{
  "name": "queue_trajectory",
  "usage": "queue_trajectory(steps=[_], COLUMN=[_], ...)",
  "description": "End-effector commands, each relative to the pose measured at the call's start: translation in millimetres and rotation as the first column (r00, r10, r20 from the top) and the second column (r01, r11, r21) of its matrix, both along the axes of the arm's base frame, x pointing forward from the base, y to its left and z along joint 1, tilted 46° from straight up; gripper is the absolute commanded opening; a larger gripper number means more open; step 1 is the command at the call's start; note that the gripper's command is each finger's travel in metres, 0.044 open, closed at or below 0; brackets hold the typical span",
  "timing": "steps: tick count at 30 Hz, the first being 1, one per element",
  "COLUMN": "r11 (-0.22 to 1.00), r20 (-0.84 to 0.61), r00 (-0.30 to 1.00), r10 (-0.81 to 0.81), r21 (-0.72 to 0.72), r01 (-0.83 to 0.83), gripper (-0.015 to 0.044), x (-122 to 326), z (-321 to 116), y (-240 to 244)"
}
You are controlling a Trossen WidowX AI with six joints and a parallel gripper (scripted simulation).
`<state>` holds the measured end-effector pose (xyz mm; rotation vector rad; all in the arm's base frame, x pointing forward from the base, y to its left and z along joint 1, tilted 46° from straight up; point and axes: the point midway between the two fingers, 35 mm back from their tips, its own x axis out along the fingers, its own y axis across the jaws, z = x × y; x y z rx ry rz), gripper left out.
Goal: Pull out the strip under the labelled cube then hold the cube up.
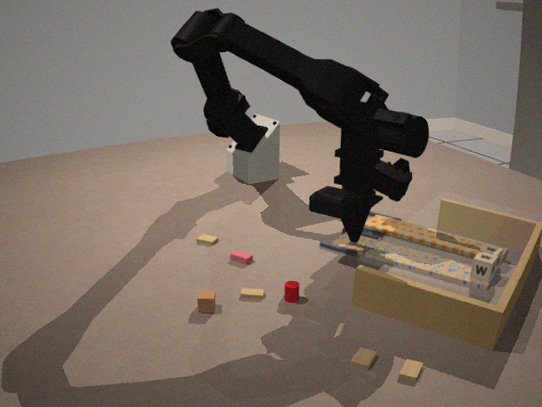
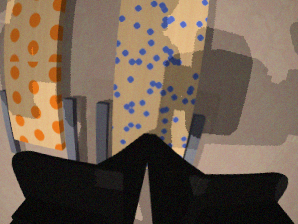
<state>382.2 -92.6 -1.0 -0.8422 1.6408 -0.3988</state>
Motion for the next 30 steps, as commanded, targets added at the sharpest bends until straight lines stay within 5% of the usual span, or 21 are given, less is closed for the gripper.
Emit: queue_trajectory(steps=[1, 30], r11=[1.0, 1.0], r20=[-0.008, -0.009], r00=[1.0, 1.0], r10=[-0.003, -0.003], r21=[-0.007, -0.007], r01=[0.003, 0.003], gripper=[0.0, 0.0], x=[0, -31], z=[-3, 3], y=[-4, -10])
